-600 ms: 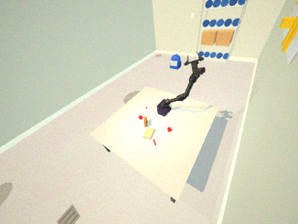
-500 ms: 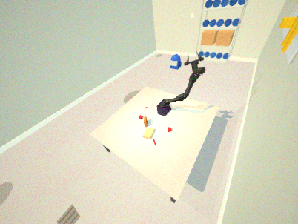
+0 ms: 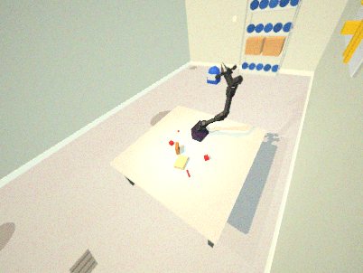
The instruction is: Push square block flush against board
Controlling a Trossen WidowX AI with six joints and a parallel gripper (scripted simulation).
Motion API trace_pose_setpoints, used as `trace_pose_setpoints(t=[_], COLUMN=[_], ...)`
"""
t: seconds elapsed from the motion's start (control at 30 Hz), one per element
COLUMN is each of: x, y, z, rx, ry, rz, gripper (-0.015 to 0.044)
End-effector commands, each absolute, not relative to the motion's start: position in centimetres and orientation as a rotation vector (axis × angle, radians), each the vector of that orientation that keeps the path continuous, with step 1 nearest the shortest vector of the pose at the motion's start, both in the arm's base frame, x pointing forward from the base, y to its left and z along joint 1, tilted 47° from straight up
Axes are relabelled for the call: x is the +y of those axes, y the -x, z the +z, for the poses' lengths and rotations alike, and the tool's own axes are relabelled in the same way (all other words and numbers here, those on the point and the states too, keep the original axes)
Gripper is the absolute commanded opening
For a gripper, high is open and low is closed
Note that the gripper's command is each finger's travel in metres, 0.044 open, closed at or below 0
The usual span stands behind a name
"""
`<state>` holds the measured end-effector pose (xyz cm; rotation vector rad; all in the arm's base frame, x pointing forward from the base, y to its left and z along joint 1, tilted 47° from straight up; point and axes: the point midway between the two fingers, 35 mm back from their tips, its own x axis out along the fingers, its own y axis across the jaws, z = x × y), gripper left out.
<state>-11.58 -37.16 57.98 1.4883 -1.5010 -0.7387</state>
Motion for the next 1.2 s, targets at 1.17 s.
trace_pose_setpoints(t=[1.17], x=[-46.8], y=[-12.8], z=[37.0], rx=[-0.581], ry=[-1.967], rz=[-0.854], gripper=[0.0])
